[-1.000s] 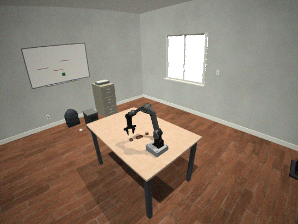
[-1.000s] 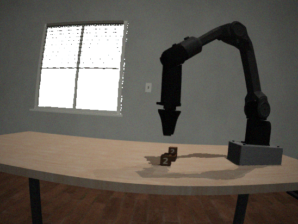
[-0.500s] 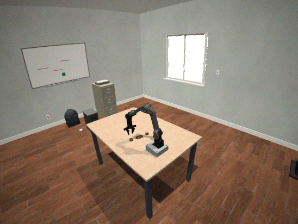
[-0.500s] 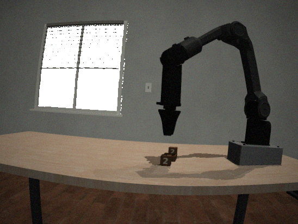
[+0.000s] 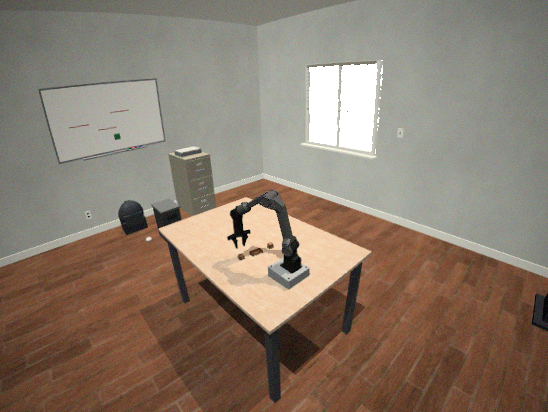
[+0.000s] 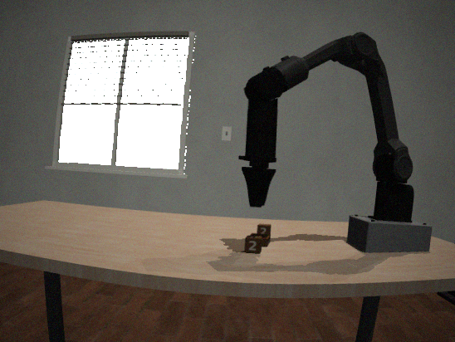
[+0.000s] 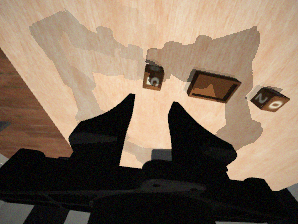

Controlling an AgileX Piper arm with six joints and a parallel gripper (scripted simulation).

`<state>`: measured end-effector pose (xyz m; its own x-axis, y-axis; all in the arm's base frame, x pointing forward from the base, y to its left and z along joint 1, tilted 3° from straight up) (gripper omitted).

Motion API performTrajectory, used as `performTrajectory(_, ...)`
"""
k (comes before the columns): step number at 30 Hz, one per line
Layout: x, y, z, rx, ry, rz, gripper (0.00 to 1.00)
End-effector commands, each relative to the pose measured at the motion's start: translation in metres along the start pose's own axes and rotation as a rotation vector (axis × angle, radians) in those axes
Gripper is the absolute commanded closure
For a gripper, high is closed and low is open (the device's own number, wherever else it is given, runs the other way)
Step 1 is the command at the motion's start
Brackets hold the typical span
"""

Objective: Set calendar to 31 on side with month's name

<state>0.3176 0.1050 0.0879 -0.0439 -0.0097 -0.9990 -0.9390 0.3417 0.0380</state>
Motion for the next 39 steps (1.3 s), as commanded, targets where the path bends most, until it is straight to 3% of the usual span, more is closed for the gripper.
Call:
performTrajectory(1,0.0,0.0,-0.001,0.001,0.0,0.0,0.4)
performTrajectory(39,0.039,-0.001,0.0,0.001,0.003,0.002,0.4)
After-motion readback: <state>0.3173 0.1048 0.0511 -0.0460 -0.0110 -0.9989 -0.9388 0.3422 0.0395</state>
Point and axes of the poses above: the point where the finger pads meet when closed, its own x axis out along the fingers, its own z axis across the jaws, y = z × x, the point moved 7 cm from there along -x, back along the fingers, and after that the axes turned 11 degrees about x, right-handed, at the moved point
